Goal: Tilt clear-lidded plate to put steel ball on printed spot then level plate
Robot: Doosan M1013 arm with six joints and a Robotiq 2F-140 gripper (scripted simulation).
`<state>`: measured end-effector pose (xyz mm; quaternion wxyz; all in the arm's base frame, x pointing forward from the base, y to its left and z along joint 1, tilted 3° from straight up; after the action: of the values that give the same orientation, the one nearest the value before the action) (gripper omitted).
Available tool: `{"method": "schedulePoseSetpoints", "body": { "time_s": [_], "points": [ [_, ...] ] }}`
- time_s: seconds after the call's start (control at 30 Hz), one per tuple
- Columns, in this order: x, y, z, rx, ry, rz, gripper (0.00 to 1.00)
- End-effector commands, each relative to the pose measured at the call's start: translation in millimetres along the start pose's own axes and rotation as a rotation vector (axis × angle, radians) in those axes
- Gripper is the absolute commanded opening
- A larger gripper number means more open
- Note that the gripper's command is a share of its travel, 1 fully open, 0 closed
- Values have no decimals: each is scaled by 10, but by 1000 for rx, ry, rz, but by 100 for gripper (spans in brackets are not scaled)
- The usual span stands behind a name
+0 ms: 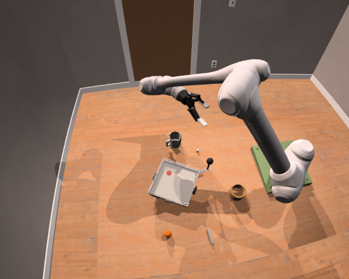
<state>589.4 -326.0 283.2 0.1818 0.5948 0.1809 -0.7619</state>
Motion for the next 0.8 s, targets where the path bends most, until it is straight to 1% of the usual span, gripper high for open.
{"method": "schedulePoseSetpoints", "body": {
  "time_s": [0.0,0.53,0.6,0.63,0.67,0.7,0.73,0.77],
  "points": [
    [-2,0,1,0,0,0,100],
    [-2,0,1,0,0,0,100],
    [-4,-21,-12,1,3,7,100],
    [-9,-64,-39,3,9,22,100],
    [-15,-141,-86,6,21,49,100],
    [-22,-254,-152,10,39,90,100],
    [-28,-404,-236,12,64,146,100],
    [-28,-585,-332,12,98,217,100]
  ]
}}
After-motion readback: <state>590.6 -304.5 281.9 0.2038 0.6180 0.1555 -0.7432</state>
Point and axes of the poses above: the point where the finger pads meet when closed, its own y axis back along the fingers, its own x axis across the jaws, z = x × y, the point moved 8 cm from there along y, back along the fingers, and after that the axes turned 14 degrees about -y, right-handed, at the moved point
